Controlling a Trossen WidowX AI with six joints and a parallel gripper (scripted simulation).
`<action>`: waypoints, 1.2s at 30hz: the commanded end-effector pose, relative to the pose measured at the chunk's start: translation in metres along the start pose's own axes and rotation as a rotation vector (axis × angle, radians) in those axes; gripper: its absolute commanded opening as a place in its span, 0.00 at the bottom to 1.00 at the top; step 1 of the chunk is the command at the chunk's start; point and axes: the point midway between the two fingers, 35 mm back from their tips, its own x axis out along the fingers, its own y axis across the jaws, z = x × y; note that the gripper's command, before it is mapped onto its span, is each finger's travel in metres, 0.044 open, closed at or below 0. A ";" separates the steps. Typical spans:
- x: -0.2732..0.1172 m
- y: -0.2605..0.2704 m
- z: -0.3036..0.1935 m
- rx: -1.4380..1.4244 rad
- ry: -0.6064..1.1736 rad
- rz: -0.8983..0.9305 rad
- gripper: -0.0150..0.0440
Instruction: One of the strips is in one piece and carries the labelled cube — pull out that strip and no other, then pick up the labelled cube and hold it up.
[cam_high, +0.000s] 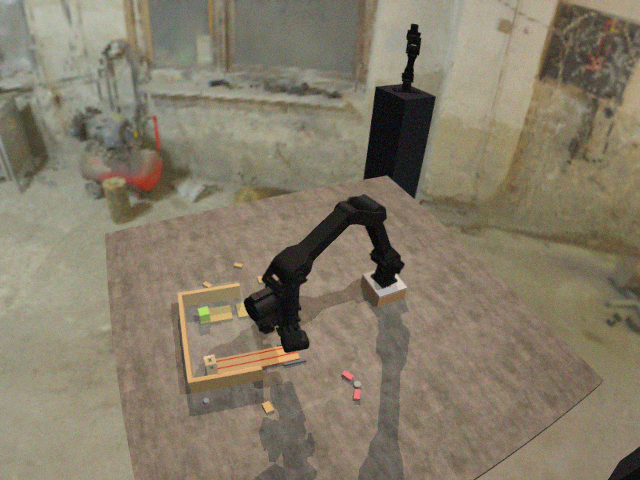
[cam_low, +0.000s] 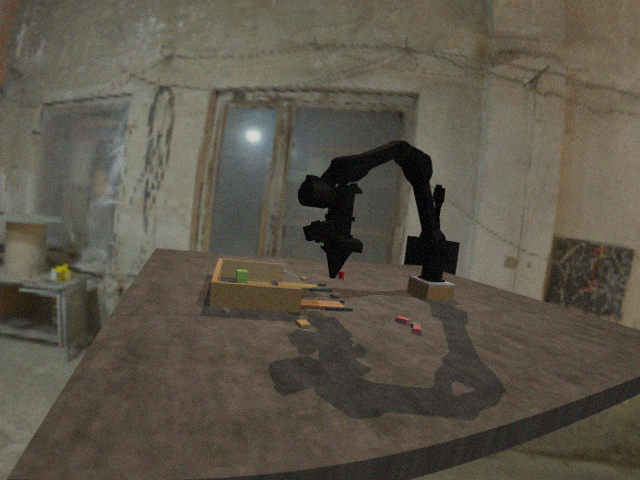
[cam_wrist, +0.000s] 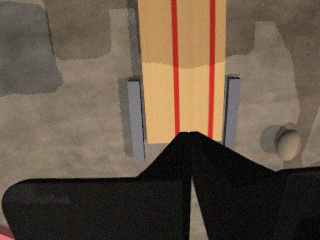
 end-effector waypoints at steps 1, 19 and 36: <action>0.011 -0.001 -0.001 0.005 0.010 -0.008 0.25; 0.040 -0.002 -0.002 0.005 0.010 -0.008 0.25; 0.062 -0.003 -0.005 0.005 0.010 -0.008 0.25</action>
